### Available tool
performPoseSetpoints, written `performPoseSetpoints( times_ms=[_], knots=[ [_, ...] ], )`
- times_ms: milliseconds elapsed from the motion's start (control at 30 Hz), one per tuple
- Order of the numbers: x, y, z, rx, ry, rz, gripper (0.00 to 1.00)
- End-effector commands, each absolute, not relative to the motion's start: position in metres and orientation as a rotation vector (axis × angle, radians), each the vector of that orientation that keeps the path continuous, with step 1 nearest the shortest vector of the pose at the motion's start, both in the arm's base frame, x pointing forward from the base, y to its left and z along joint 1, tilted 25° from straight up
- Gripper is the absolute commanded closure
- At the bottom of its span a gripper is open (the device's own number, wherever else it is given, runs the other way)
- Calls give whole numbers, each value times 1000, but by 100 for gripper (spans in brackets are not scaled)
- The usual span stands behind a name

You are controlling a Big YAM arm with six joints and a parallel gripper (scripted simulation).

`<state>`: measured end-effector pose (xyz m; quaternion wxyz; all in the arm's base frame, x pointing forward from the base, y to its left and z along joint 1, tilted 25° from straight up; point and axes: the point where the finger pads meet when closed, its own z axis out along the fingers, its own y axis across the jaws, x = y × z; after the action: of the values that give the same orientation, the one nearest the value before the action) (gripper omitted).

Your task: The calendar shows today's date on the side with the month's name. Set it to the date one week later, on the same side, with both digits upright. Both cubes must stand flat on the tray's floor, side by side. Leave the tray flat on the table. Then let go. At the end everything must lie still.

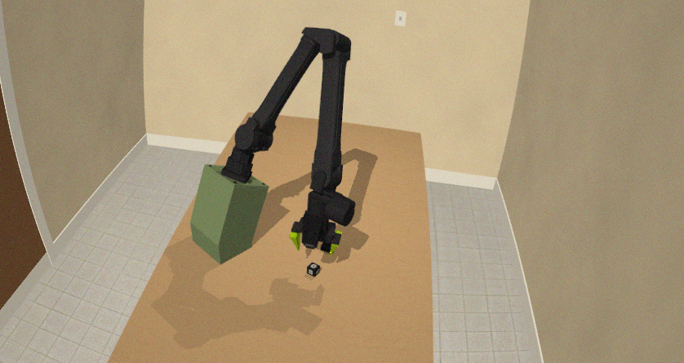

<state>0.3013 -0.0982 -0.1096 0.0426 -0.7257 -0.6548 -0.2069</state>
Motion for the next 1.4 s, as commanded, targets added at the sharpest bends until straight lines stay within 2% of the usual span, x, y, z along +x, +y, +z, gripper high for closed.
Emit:
performPoseSetpoints(
  times_ms=[0, 900, 1367],
  knots=[
    [305, -106, -104, -2058, -2240, -665, 0],
    [307, -107, -100, -1183, -2981, -671, 0],
    [307, -106, -99, -429, -3288, -618, 0]
  ],
)
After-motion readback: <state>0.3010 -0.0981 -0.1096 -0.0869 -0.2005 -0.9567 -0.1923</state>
